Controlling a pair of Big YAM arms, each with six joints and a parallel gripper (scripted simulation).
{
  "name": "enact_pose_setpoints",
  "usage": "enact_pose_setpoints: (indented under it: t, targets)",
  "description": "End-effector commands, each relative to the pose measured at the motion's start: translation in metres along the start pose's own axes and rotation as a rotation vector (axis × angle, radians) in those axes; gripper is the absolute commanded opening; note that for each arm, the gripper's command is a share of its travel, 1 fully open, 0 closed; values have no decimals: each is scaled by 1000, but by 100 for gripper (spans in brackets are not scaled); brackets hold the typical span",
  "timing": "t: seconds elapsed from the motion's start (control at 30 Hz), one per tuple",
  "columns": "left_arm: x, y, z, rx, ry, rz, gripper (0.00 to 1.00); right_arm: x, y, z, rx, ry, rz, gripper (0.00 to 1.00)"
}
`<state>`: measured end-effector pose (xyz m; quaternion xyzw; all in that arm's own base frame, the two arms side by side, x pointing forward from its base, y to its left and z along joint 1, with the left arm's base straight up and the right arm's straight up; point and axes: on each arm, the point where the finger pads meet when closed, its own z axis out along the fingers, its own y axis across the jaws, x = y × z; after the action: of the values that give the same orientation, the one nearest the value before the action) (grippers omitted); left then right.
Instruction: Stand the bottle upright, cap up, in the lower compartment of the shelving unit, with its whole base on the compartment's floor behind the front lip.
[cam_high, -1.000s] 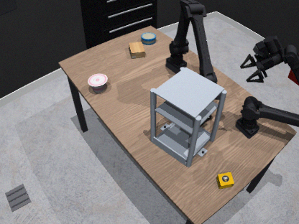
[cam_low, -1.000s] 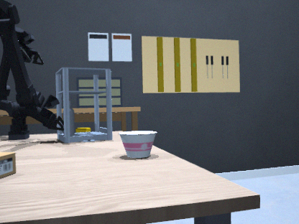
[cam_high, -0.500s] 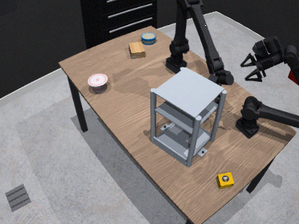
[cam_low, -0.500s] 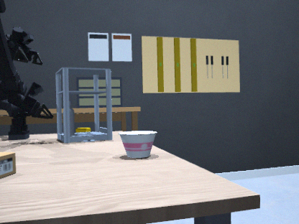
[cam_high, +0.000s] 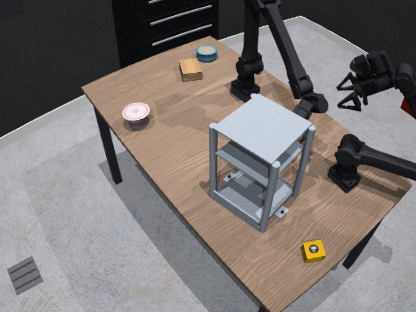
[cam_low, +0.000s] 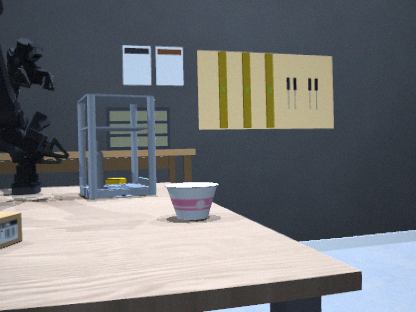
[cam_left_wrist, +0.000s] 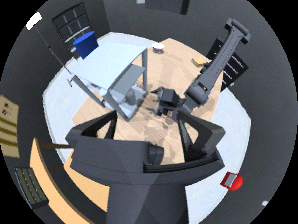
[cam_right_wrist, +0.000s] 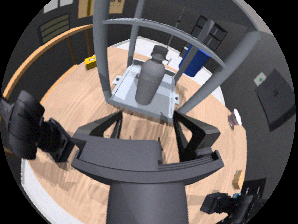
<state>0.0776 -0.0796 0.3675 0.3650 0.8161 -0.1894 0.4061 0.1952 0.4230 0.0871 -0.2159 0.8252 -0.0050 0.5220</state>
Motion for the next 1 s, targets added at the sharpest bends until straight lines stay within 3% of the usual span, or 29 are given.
enact_pose_setpoints:
  t: [0.0,0.97]
  targets:
    - [-17,-2,-16,7,-34,30,100,-13,1,1,-48,-94,-180,85]
    - [-17,-2,-16,8,-34,30,100,-11,-2,12,-131,-329,-823,85]
